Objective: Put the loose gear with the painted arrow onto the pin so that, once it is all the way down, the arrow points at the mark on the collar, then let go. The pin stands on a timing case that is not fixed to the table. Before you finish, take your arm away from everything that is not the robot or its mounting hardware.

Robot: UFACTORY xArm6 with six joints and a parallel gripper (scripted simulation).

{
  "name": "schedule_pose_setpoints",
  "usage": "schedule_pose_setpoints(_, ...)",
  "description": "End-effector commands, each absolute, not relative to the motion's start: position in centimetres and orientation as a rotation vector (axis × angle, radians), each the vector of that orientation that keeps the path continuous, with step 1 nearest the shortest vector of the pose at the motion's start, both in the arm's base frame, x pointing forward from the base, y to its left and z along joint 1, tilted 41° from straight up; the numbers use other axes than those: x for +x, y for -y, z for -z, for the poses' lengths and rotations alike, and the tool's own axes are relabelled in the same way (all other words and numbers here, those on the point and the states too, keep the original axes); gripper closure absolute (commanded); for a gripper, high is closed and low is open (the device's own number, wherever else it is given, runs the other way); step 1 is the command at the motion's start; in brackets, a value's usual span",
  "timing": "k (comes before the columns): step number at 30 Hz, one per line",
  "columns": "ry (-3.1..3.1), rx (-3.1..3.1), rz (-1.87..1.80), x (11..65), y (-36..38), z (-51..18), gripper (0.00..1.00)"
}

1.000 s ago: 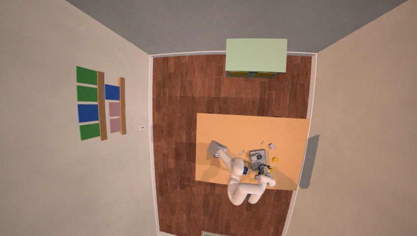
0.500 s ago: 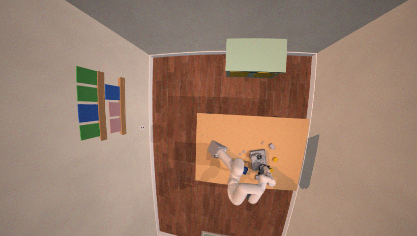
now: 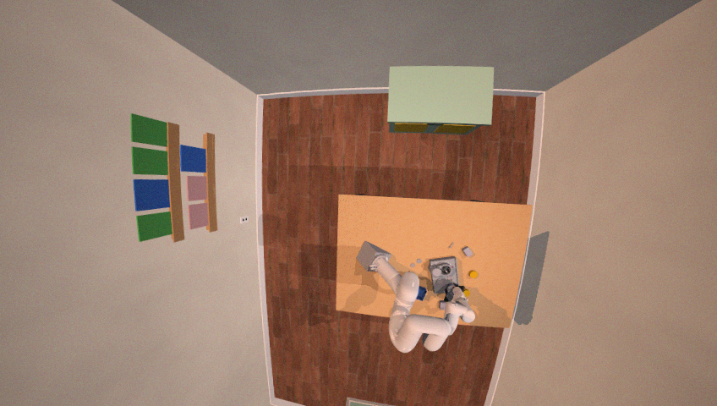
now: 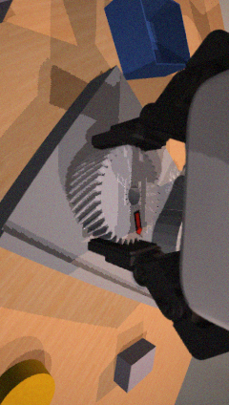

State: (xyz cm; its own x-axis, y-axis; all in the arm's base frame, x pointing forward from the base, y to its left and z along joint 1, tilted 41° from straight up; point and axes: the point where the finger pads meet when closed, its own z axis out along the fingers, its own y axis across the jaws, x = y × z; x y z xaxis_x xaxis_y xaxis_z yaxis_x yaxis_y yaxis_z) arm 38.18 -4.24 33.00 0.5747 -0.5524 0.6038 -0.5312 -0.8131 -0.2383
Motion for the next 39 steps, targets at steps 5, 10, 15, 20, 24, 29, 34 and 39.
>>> schedule_pose_setpoints(5,-0.949,-2.756,1.082,37.3,4.0,-34.4,1.0)
schedule_pose_setpoints(10,-0.949,-2.756,1.082,36.9,3.8,-34.9,1.0)
schedule_pose_setpoints(15,-0.949,-2.756,1.082,36.1,3.6,-35.8,1.0)
schedule_pose_setpoints(20,-0.949,-2.756,1.082,35.4,3.4,-36.6,1.0)
schedule_pose_setpoints(24,-0.949,-2.756,1.082,35.1,3.3,-37.0,1.0)
schedule_pose_setpoints(29,-0.949,-2.756,1.082,34.7,3.2,-37.5,1.0)
schedule_pose_setpoints(34,-0.949,-2.756,1.082,34.4,3.1,-37.8,1.0)
schedule_pose_setpoints(39,-0.949,-2.756,1.082,34.3,3.1,-38.0,1.0)
